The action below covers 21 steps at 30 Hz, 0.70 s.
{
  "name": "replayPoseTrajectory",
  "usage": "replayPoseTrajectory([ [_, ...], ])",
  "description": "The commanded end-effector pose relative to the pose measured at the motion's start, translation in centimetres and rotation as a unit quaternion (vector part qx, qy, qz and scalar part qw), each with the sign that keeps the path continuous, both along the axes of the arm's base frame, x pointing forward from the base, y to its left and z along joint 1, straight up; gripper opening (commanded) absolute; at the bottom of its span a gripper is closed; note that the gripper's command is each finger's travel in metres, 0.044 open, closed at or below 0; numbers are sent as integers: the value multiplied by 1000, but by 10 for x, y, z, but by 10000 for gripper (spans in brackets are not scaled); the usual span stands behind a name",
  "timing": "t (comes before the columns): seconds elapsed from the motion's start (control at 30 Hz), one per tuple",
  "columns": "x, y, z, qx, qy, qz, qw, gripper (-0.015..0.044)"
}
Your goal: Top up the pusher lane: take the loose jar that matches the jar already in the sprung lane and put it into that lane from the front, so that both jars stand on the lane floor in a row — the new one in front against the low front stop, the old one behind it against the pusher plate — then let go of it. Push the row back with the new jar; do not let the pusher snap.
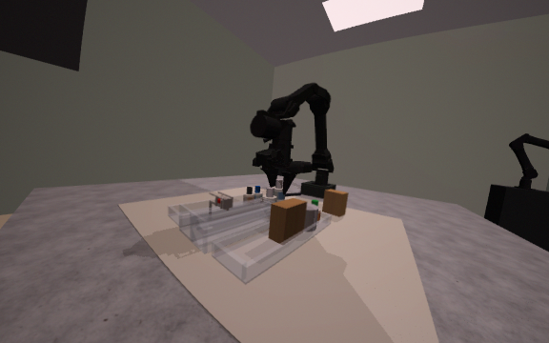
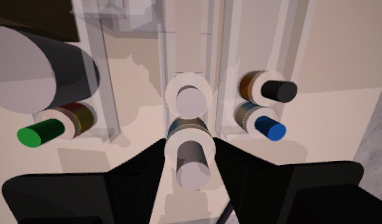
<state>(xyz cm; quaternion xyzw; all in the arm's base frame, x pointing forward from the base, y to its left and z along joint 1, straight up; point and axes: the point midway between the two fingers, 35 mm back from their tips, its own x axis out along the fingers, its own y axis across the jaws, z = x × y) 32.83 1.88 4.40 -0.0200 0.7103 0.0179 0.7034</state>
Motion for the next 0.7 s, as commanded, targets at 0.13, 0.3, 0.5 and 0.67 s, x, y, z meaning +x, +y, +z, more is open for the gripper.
replayPoseTrajectory([
  [0.13, 12, 1, 6, 2, -18, 2, 1000, 0],
  [0.3, 14, 1, 6, 2, -18, 2, 1000, 0],
  [0.5, 16, 1, 7, 2, -18, 2, 1000, 0],
  [0.67, 17, 1, 7, 2, -18, 2, 1000, 0],
])
